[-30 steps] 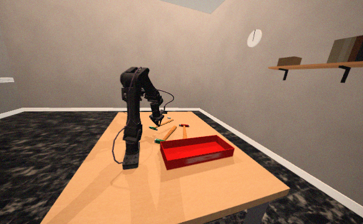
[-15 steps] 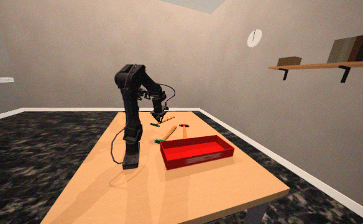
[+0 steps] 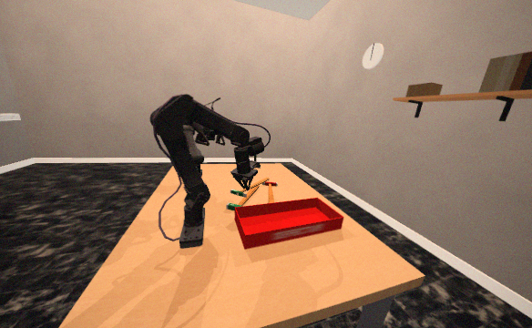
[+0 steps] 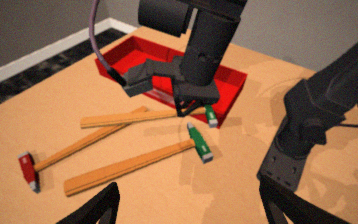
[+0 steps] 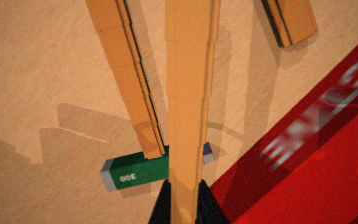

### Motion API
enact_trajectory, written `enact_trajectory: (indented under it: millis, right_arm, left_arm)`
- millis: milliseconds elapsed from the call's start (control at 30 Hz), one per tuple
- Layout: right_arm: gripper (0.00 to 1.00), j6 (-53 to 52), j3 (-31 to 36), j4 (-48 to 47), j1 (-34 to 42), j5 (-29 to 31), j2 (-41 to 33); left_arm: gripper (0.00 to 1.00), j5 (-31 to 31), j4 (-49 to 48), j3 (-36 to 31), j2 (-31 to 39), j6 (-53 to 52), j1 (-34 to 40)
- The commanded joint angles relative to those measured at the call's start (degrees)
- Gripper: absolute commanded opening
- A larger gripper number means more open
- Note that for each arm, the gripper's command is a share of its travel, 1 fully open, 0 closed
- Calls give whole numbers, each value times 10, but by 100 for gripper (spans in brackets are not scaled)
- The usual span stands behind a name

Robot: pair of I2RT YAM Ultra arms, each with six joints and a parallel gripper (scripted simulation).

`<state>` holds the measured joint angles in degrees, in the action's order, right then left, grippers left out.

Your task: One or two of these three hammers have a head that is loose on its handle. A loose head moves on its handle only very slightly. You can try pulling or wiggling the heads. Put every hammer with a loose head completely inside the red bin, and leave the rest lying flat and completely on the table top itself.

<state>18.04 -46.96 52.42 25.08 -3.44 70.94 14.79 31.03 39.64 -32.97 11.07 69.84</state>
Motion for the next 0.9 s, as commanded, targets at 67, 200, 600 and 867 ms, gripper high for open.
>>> enact_trajectory:
  millis: [67,200,600,867]
  right_arm:
    - [7,165,-5,18,-123,-44,-7]
    - [7,215,-13,24,-181,-61,3]
    - [7,380,-62,39,-375,-92,69]
    - [7,421,-88,46,-426,-99,102]
  left_arm:
    - [100,-80,-157,-1,-115,-46,-42]
    - [100,-106,-202,5,-179,-55,-56]
    - [100,-143,-275,11,-304,-72,-82]
    - [100,-143,-276,11,-306,-71,-83]
